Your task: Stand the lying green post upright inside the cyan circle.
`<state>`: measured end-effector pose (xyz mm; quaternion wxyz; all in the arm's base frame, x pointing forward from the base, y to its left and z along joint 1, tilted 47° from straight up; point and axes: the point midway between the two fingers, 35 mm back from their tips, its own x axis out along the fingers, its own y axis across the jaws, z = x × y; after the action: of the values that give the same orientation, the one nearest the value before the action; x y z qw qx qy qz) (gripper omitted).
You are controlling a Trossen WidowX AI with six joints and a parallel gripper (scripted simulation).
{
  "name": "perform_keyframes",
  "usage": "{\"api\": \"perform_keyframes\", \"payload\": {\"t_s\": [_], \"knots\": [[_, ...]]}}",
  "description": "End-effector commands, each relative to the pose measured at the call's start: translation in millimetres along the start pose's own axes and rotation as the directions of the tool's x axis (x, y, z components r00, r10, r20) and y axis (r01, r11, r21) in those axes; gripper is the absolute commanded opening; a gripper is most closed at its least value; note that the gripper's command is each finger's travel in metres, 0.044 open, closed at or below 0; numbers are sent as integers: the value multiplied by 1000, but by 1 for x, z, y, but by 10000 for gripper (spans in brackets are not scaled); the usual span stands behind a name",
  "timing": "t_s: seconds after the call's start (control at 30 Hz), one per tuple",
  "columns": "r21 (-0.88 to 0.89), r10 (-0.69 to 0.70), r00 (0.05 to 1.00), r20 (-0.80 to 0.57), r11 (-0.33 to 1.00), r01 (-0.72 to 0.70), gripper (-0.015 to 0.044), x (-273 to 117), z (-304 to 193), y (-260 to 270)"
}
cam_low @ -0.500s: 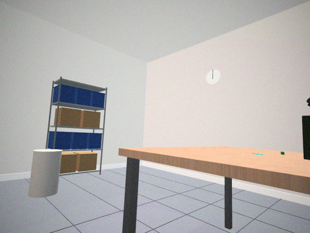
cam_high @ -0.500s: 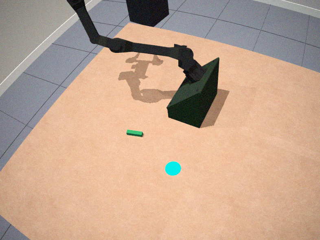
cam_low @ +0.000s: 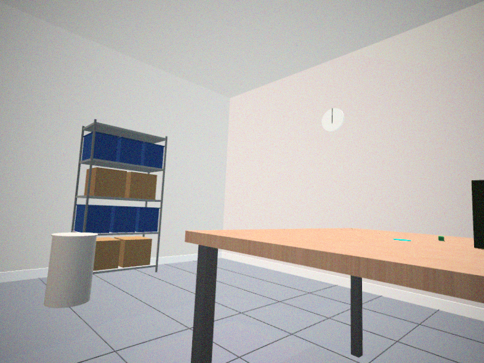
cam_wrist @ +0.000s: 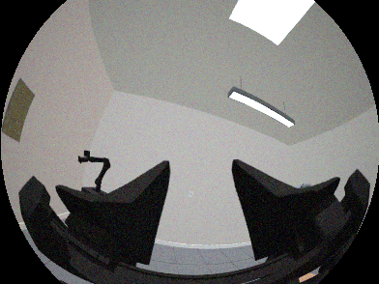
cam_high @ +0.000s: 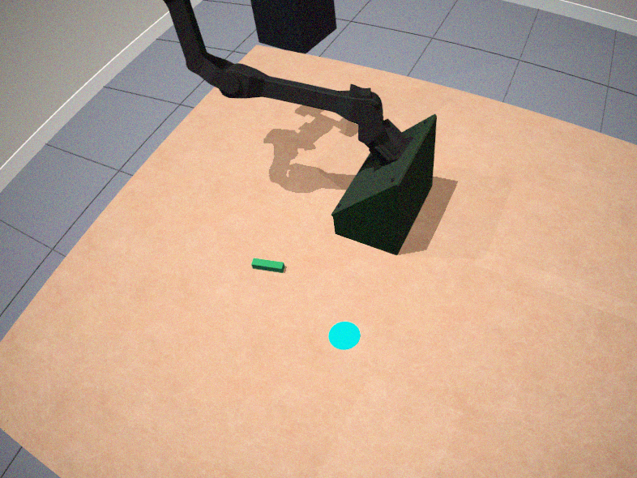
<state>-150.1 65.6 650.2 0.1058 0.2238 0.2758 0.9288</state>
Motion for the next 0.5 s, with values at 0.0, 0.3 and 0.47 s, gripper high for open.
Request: {"api": "perform_keyframes", "payload": {"t_s": [0.0,0.3,0.47], "knots": [[29,-180,983,33,983,179,233,17,1,-51],[111,-542,828,143,840,531,233,11,19,-161],[182,-707,679,198,707,683,233,-12,31,-219]]}}
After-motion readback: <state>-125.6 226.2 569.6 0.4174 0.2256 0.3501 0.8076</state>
